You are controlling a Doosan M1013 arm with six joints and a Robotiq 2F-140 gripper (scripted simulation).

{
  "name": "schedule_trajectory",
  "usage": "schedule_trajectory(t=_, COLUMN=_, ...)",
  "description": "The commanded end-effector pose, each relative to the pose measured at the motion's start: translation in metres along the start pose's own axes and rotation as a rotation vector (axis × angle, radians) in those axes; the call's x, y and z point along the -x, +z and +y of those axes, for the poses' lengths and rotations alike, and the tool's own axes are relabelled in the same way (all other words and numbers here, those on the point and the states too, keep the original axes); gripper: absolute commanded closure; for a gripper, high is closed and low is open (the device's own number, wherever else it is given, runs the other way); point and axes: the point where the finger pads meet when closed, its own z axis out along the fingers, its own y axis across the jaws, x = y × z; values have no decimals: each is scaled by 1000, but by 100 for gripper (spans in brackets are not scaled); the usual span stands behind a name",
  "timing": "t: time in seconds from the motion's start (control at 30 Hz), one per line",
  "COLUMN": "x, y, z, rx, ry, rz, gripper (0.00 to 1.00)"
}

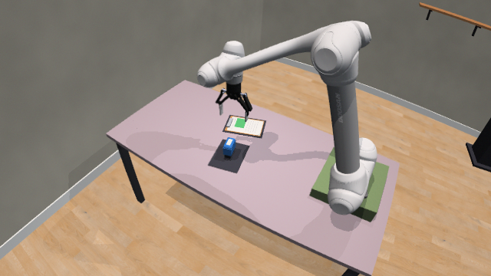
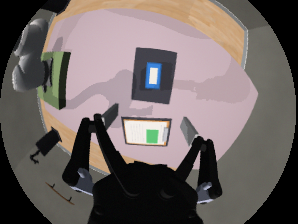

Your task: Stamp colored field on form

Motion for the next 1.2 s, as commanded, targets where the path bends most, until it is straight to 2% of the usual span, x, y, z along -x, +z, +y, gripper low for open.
schedule_trajectory(t=0.0, x=-28, y=19, z=-2, rx=17, ry=-83, rz=7, gripper=0)
schedule_trajectory(t=0.03, x=-70, y=48, z=-9, rx=18, ry=-109, rz=7, gripper=0)
schedule_trajectory(t=0.07, x=-79, y=53, z=-10, rx=19, ry=-113, rz=7, gripper=0)
schedule_trajectory(t=0.57, x=-79, y=53, z=-10, rx=19, ry=-113, rz=7, gripper=0)
schedule_trajectory(t=0.63, x=-79, y=50, z=-10, rx=19, ry=-113, rz=7, gripper=0)
schedule_trajectory(t=0.77, x=-79, y=14, z=-12, rx=19, ry=-113, rz=7, gripper=0)
schedule_trajectory(t=0.83, x=-79, y=4, z=-13, rx=19, ry=-113, rz=7, gripper=0)
schedule_trajectory(t=1.17, x=-75, y=3, z=-10, rx=19, ry=-138, rz=7, gripper=0)
